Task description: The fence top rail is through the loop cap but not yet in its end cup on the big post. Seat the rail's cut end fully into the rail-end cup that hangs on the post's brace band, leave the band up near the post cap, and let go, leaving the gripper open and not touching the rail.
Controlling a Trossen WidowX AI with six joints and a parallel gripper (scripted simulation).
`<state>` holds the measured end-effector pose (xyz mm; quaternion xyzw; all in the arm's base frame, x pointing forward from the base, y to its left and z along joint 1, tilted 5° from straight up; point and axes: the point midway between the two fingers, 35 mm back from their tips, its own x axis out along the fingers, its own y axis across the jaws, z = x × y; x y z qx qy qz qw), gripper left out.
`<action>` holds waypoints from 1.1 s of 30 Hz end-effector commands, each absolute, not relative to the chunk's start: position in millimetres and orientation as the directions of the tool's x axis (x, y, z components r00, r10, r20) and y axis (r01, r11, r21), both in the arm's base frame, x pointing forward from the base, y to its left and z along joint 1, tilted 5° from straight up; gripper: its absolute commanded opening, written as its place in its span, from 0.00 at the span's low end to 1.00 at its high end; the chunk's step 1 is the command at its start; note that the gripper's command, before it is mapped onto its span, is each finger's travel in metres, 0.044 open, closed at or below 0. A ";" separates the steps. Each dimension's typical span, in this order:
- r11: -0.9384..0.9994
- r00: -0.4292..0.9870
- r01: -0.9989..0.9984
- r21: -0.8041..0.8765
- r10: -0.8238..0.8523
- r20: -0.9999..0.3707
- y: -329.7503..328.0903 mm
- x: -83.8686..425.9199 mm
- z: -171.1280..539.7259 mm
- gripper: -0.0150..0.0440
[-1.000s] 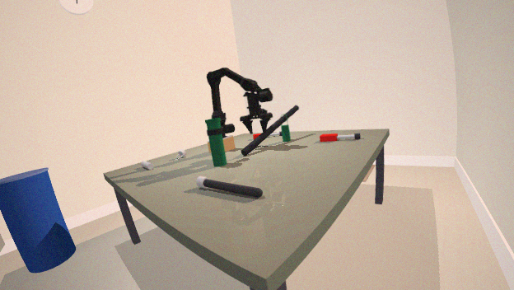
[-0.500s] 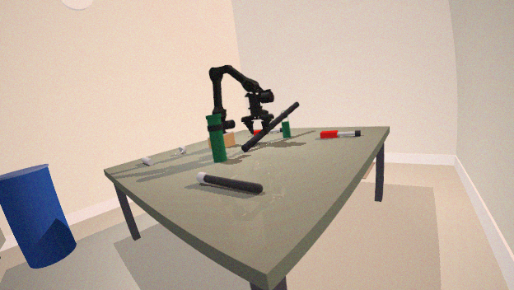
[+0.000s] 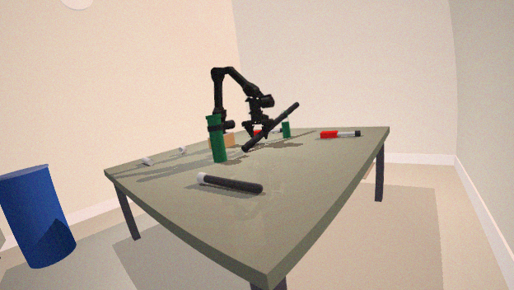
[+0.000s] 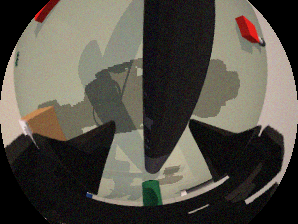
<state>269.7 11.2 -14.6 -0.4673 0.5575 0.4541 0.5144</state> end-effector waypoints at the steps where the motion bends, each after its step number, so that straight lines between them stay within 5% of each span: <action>1: 0.147 -0.040 -0.989 0.032 -0.049 -0.998 11.5 267.4 -21.2 1.00; 3: 0.147 -0.040 -0.989 0.032 -0.049 -0.998 11.5 267.2 -22.2 1.00; 11: 0.147 -0.040 -0.989 0.032 -0.049 -0.998 11.5 267.6 -22.2 0.64; 25: 0.147 -0.040 -0.989 0.032 -0.049 -0.998 11.5 267.6 -22.2 0.49; 30: 0.147 -0.040 -0.989 0.032 -0.049 -0.998 10.7 269.6 -17.2 0.26; 33: 0.146 -0.042 -0.989 0.033 -0.058 -0.997 10.0 270.1 -14.9 0.25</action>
